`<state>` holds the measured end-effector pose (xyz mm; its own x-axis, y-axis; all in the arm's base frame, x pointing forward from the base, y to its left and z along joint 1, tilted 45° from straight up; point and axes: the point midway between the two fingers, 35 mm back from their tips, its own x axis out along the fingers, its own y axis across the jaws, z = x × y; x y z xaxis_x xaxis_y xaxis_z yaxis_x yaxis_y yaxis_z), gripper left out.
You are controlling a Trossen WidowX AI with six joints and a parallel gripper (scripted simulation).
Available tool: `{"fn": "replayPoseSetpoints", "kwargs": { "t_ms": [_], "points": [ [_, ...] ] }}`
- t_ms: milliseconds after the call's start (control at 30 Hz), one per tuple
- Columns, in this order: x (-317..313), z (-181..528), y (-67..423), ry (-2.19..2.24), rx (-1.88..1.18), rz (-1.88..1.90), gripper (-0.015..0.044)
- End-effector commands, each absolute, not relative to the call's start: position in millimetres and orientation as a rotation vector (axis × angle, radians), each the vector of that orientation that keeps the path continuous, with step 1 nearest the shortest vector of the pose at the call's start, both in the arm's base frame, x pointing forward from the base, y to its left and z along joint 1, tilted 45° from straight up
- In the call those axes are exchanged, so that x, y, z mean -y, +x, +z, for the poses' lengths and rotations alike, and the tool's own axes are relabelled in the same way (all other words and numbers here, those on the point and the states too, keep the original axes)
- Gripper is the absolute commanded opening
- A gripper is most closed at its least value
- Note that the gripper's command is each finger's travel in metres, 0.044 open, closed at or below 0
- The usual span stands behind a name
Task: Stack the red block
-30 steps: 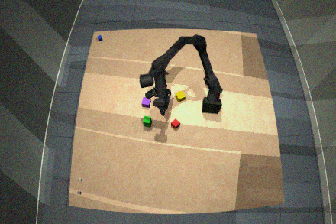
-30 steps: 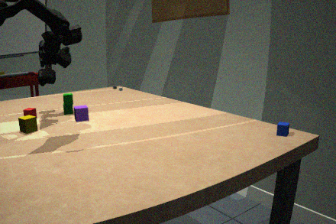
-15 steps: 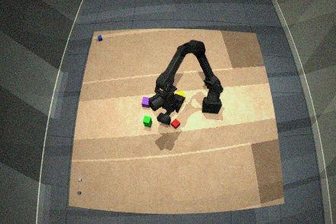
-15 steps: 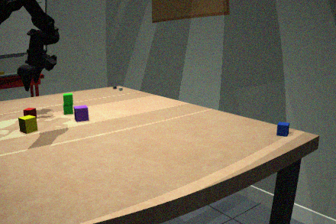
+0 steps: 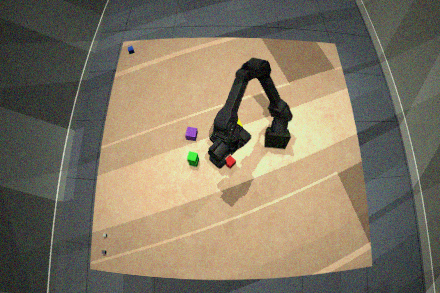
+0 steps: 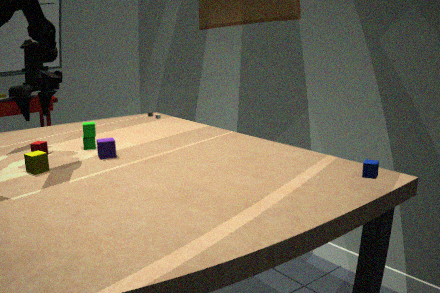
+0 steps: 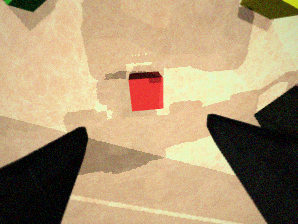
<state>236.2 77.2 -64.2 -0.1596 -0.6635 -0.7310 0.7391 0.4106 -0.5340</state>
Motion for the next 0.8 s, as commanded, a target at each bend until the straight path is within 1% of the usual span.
{"fn": "replayPoseSetpoints", "kwargs": {
  "t_ms": [0,267,767],
  "points": [
    [-74.3,-66.9,234.5,0.073,-1.207,-1.238,0.044],
    [-39.9,-101.8,225.9,0.072,-1.205,-1.24,0.044],
    [-28.9,-112.2,223.3,0.072,-1.205,-1.24,0.044]
  ]
}}
